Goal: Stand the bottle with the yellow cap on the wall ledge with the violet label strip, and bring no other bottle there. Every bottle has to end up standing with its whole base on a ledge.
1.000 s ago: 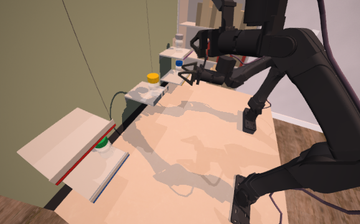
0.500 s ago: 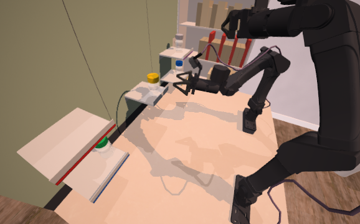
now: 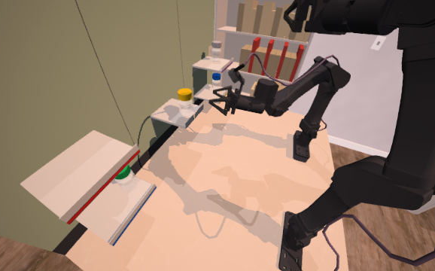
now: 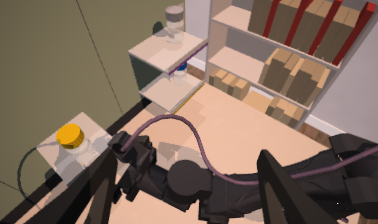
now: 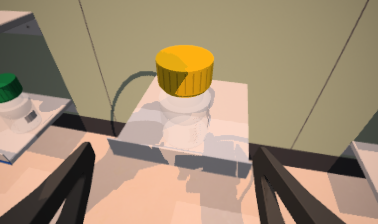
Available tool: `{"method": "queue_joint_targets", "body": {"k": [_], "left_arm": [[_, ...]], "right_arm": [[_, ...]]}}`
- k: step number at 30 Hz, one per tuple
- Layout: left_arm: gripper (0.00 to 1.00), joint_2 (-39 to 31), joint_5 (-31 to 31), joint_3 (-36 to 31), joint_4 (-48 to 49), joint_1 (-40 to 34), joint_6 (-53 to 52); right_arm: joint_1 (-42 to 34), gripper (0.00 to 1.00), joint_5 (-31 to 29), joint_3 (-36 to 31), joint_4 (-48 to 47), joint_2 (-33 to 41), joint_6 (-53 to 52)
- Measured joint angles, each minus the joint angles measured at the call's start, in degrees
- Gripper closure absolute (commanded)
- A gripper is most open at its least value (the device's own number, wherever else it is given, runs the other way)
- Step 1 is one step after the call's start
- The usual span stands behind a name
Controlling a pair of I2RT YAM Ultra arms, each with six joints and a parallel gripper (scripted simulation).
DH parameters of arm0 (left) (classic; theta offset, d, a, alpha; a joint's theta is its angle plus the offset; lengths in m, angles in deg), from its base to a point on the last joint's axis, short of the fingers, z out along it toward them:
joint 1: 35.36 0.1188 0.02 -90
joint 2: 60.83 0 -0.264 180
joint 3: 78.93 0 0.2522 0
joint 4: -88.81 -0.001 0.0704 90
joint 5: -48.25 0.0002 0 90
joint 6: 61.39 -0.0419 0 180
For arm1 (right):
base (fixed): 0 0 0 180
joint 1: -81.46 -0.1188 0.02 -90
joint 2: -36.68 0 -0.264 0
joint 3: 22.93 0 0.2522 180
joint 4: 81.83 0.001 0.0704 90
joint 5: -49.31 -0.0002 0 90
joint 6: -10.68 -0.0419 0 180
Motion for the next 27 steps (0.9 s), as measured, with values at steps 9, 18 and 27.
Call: {"method": "queue_joint_targets", "body": {"k": [9, 18, 27], "left_arm": [[0.11, -0.1, 0.0, -1.2, 1.7, 1.1, 0.0], [0.11, -9.1, -0.2, -17.1, 7.9, 7.3, 0.0], [0.11, -23.4, -0.2, -39.4, 17.4, 14.7, 0.0]], "right_arm": [[0.6, 0.06, 0.5, 5.7, 4.9, -4.7, 1.6], [2.1, 0.06, 0.5, 12.5, 9.4, -9.6, 2.9], [2.3, 0.06, 0.5, 14.3, 10.6, -10.4, 3.1]]}}
